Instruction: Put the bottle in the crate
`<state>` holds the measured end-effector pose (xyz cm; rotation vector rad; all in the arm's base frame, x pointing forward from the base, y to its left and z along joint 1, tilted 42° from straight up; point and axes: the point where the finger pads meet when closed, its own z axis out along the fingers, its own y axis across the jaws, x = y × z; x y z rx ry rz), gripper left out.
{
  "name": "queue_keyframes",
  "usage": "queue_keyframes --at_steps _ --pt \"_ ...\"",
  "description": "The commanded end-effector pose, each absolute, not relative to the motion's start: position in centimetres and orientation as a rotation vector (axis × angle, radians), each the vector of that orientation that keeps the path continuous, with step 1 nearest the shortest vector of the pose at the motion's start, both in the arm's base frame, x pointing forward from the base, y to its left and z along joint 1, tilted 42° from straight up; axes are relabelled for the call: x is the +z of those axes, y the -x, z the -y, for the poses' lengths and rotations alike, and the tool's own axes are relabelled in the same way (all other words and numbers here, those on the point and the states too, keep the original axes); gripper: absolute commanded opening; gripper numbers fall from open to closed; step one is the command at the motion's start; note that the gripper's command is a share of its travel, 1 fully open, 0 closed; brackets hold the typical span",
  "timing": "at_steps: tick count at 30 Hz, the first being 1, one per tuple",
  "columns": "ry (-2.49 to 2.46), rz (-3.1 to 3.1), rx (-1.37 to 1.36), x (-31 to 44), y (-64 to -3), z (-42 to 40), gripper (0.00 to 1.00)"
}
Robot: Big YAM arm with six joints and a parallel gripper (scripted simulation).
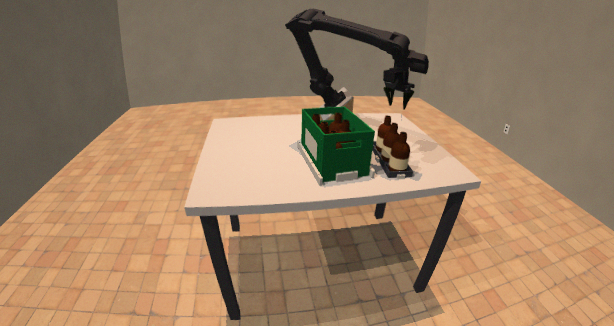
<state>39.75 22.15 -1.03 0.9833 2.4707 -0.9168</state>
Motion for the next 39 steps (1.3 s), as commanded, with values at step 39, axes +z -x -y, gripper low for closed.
queue_keyframes --at_steps 39 --pt "-0.992 -2.472 -0.935 -3.6 -40.1 -19.8 0.61"
